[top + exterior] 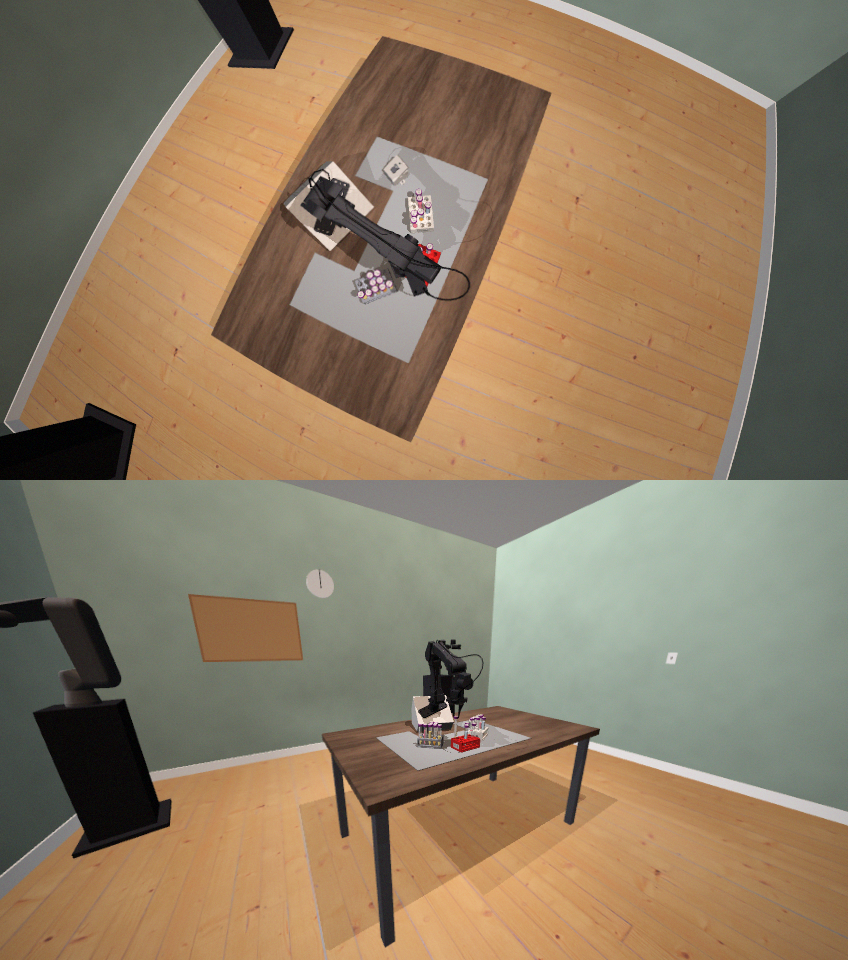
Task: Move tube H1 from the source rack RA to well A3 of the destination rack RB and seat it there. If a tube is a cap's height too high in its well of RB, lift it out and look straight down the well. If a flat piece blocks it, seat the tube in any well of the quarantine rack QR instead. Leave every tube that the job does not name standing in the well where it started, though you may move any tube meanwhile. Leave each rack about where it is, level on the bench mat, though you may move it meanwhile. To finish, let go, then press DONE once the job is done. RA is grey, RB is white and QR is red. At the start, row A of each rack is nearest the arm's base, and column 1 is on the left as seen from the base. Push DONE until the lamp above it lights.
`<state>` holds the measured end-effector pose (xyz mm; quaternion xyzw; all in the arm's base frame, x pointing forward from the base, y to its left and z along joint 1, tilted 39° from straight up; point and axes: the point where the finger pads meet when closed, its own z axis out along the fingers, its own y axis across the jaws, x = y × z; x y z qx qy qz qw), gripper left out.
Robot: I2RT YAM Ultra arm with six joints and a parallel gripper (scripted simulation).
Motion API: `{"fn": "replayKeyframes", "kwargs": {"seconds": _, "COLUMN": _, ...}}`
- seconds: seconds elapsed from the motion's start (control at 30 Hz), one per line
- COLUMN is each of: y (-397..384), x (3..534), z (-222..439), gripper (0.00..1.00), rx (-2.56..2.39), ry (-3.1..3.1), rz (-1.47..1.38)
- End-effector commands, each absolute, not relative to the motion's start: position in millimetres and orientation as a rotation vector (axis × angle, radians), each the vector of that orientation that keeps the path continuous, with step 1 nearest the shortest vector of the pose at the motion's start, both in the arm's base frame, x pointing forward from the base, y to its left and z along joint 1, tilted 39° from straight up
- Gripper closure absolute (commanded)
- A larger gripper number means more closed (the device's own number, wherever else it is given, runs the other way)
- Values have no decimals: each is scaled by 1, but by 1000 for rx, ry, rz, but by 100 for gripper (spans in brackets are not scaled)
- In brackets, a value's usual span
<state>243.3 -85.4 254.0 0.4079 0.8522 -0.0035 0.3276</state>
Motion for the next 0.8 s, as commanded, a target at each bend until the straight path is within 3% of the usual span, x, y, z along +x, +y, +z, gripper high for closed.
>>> {"fn": "replayKeyframes", "kwargs": {"seconds": 0.0, "y": -89, "x": 246, "z": 259, "gripper": 100, "rx": 1060, "ry": 2208, "rz": -9}}
{"fn": "replayKeyframes", "kwargs": {"seconds": 0.77, "y": -91, "x": 252, "z": 260, "gripper": 100, "rx": 1050, "ry": 2191, "rz": -7}}
